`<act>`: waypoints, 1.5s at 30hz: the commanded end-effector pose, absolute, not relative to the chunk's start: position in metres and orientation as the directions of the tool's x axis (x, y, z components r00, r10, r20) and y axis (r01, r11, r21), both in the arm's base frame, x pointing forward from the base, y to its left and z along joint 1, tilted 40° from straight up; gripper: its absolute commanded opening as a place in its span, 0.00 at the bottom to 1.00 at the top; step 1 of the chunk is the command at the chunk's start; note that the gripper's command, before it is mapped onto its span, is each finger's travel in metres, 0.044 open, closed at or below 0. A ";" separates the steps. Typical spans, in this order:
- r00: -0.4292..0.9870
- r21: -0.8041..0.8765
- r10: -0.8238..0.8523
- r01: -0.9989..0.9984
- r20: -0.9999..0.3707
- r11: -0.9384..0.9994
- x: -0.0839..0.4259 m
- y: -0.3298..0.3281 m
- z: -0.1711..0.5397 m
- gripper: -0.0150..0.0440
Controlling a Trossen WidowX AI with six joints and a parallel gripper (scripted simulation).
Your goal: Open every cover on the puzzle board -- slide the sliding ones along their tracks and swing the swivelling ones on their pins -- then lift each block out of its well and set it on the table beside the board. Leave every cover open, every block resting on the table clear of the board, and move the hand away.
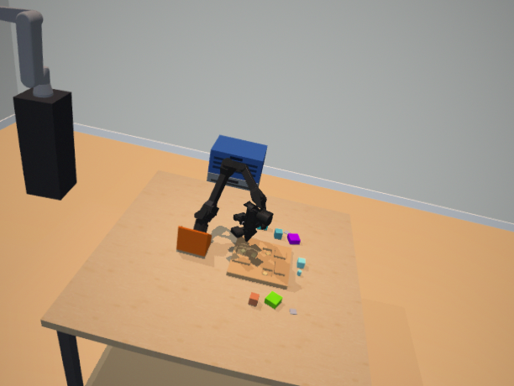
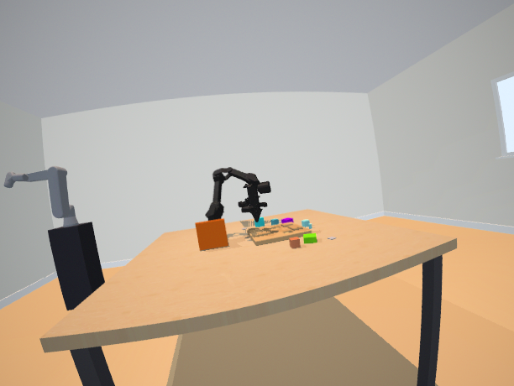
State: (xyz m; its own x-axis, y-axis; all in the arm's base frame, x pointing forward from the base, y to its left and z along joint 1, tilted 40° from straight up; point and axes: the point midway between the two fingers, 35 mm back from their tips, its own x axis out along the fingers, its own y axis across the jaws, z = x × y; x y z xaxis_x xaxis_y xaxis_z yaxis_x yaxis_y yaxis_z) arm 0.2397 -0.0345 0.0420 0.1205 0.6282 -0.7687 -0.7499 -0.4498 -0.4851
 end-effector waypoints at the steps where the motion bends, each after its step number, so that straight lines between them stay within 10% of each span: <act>1: 0.111 -0.482 0.631 -0.748 -0.768 -0.456 0.239 -0.025 0.032 0.25; 45: 0.111 -0.484 0.633 -0.747 -0.766 -0.455 0.234 0.002 -0.010 0.25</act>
State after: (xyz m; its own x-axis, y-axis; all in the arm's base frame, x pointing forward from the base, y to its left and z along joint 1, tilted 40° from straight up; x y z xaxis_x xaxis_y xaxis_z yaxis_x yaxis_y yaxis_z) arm 0.2389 0.0019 -0.0064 0.1153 0.6290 -0.7688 -0.7470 -0.4553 -0.4845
